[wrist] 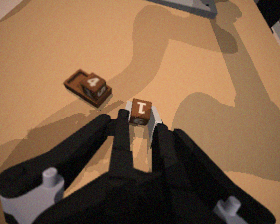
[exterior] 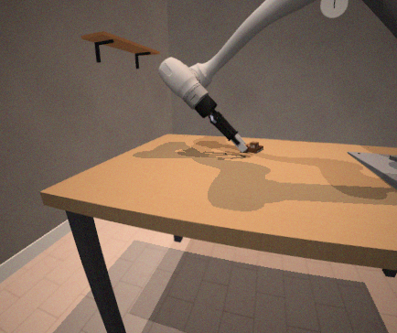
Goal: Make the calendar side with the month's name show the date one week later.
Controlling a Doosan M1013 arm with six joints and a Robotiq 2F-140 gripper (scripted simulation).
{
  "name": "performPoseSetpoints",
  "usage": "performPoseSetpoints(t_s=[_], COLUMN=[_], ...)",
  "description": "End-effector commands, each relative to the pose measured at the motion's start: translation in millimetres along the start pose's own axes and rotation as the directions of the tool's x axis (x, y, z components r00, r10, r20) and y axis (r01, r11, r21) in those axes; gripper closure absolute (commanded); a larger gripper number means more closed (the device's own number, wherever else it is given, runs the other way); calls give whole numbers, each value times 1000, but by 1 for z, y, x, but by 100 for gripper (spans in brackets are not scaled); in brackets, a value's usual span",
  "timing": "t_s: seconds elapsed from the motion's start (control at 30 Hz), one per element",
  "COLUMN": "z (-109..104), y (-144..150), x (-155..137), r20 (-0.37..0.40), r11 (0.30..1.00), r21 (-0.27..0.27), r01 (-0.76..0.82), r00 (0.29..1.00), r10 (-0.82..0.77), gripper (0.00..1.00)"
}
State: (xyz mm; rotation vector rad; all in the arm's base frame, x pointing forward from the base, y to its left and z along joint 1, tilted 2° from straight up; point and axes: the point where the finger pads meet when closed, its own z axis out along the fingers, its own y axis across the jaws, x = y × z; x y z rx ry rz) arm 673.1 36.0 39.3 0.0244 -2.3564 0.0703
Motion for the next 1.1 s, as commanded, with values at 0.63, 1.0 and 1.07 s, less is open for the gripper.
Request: performPoseSetpoints(t_s=[0.63, 1.0, 1.07], z=[9, 9, 9], y=[0, 0, 0], x=[-9, -9, -9], r20=[0, 0, 0], r11=[1000, 1000, 1000], r21=[0, 0, 0], r01=[0, 0, 0], r00=[1000, 1000, 1000], r10=[0, 0, 0], gripper=[76, 76, 76])
